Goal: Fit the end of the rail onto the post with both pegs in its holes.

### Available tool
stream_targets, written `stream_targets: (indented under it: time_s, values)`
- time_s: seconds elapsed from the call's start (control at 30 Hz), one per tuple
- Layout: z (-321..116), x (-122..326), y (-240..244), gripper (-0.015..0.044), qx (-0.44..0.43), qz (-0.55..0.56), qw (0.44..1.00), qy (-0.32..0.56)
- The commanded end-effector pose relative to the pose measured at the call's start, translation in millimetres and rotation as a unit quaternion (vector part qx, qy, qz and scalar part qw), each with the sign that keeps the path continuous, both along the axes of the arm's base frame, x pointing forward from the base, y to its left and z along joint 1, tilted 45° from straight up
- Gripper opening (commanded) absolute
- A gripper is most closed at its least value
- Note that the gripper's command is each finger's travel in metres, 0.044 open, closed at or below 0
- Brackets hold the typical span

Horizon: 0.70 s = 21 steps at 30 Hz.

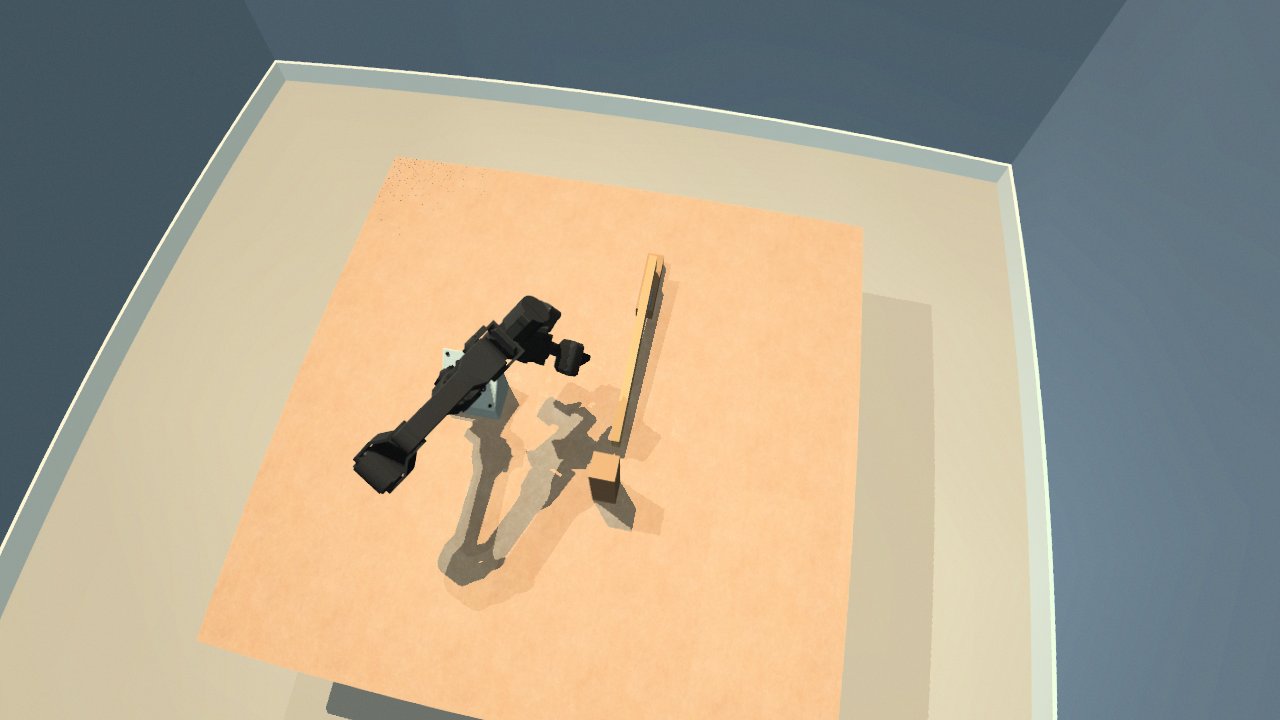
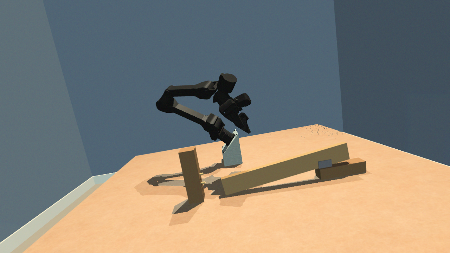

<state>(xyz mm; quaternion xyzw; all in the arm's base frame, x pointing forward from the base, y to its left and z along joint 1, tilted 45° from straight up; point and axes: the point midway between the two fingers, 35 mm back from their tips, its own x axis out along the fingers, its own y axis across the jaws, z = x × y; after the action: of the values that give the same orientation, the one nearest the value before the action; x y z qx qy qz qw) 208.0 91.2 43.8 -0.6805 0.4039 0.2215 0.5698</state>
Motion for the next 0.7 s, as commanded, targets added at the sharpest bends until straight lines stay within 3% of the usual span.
stream_targets:
  time_s: [0.0,0.4,0.67]
  values:
    - [0.2,1.1,-0.3,0.0426,-0.003,-0.001,1.0,0.002]
    - [-12.6,82.0,-42.8,0.044,-0.16,-0.09,0.967,0.177]
    - [-41.1,118.3,-91.0,0.044,-0.21,-0.128,0.922,0.301]
